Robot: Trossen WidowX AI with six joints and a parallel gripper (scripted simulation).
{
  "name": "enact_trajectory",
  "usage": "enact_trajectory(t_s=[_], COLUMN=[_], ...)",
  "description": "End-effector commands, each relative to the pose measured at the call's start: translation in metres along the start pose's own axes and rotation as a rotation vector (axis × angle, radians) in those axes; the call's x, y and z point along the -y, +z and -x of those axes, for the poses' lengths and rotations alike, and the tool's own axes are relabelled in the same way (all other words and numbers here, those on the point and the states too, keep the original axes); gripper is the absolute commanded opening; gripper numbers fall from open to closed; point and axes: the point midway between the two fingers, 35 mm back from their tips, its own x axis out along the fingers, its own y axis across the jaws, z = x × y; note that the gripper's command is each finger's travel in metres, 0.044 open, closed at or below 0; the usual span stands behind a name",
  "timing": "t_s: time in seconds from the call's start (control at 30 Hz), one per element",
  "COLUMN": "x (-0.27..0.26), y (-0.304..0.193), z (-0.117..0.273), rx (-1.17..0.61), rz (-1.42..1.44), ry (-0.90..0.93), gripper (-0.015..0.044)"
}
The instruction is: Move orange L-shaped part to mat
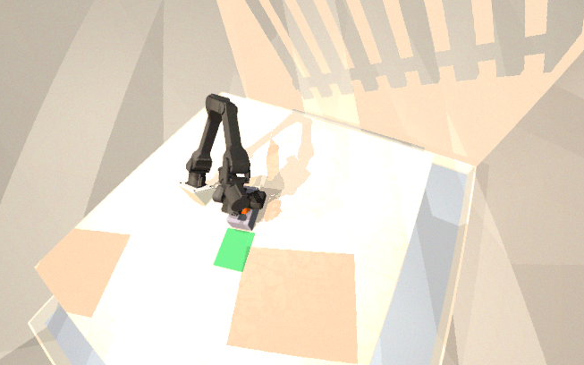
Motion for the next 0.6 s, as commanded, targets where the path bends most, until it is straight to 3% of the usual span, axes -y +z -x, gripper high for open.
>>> enact_trajectory(t_s=[0.0, 0.13, 0.47, 0.57], x=[0.0, 0.0, 0.0, 0.0], y=[0.0, 0.0, 0.0, 0.0], z=[0.0, 0.0, 0.0, 0.0], rx=[0.0, 0.0, 0.0, 0.0], rz=[0.0, 0.0, 0.0, 0.0], ry=[0.0, 0.0, 0.0, 0.0], gripper=[0.0254, 0.0149, 0.0082, 0.0003])
